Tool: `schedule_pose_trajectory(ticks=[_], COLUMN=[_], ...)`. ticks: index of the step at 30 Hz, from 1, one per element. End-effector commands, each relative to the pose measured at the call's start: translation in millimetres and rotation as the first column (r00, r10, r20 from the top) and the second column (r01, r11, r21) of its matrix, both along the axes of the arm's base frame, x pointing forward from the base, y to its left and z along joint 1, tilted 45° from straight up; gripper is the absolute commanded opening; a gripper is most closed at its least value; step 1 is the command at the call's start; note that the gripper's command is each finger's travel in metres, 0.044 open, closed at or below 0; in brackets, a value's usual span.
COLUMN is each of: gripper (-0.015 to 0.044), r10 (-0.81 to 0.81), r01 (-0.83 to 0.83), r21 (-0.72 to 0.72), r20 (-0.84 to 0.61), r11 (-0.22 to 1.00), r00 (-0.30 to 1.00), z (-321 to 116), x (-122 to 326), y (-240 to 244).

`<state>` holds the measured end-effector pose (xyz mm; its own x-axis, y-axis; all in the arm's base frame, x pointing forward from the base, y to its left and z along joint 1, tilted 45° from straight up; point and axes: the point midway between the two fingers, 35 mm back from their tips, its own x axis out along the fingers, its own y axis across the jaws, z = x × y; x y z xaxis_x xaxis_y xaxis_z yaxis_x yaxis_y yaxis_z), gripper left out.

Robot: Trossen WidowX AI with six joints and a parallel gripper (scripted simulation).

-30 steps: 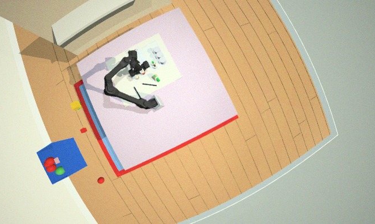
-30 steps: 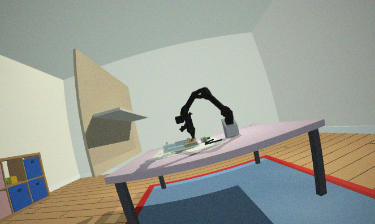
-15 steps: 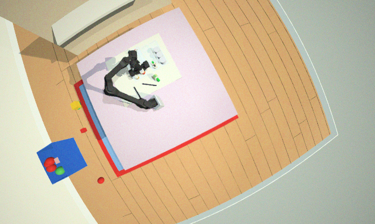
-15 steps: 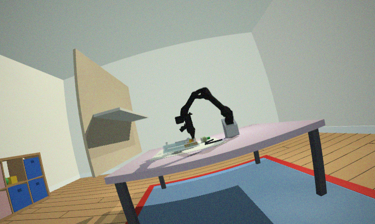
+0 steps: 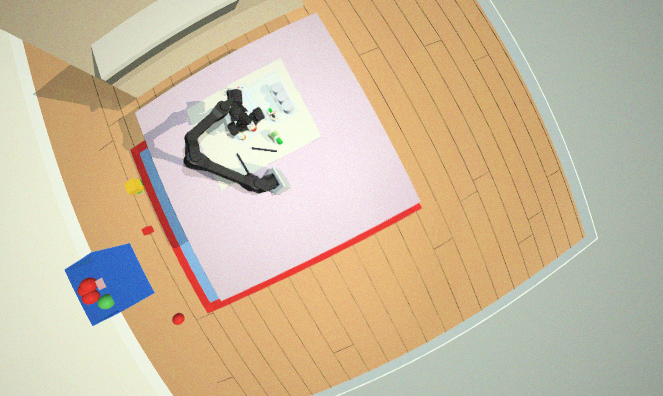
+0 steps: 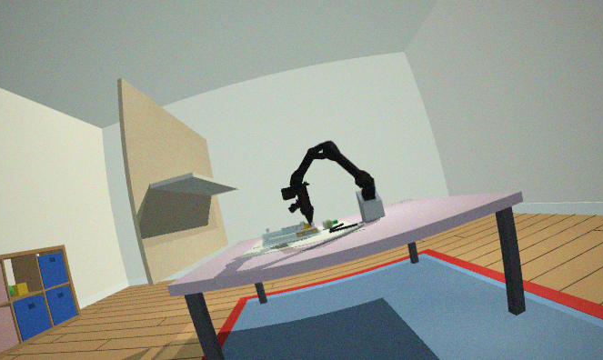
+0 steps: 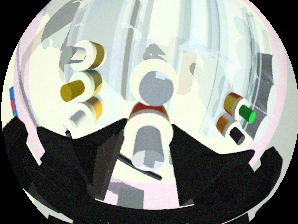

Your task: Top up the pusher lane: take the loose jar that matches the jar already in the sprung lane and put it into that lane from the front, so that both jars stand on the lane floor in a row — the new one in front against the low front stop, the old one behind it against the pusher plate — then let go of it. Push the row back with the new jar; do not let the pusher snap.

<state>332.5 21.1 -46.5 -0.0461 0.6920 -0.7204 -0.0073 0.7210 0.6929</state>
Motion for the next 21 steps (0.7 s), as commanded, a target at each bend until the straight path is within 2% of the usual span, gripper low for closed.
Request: schedule_pose_trajectory(ticks=[1,21], gripper=[0.0000,0.0000], r10=[-0.004,-0.004], r01=[0.004,0.004], r21=[0.006,0.006], r20=[0.020,0.020], r11=[1.000,1.000], r00=[1.000,1.000], z=[0.4,-4.2], x=[4.8,3.8], y=[1.4,5.8])
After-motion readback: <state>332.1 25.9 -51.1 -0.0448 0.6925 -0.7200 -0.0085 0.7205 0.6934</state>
